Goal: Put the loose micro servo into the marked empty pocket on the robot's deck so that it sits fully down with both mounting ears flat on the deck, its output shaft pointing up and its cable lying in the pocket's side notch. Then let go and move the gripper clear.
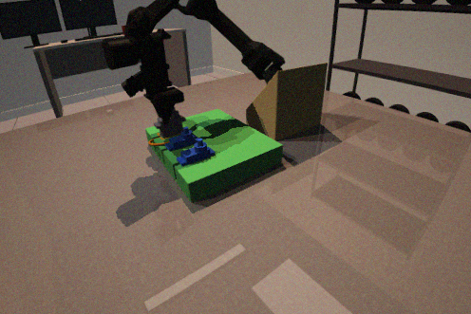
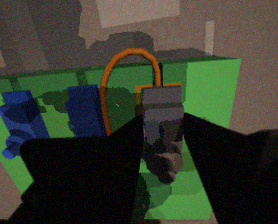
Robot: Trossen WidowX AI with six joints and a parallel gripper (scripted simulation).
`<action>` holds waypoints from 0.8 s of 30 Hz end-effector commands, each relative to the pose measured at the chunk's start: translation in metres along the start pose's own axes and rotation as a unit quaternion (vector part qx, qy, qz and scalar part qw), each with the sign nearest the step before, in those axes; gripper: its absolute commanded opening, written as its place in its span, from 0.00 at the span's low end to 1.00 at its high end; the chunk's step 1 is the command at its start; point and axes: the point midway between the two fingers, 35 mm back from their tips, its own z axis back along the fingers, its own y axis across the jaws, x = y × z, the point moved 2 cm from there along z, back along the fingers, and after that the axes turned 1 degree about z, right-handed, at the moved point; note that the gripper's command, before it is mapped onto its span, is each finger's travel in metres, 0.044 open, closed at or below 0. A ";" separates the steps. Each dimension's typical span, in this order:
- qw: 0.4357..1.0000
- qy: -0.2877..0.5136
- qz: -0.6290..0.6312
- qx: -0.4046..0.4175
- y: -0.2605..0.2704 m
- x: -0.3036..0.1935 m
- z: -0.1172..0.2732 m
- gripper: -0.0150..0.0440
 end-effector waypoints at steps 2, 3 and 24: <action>1.000 -0.002 0.004 -0.001 0.001 0.000 -0.004 0.25; 1.000 -0.002 0.004 -0.001 0.001 0.000 -0.005 0.25; 1.000 -0.002 0.004 -0.001 0.001 0.000 -0.026 0.25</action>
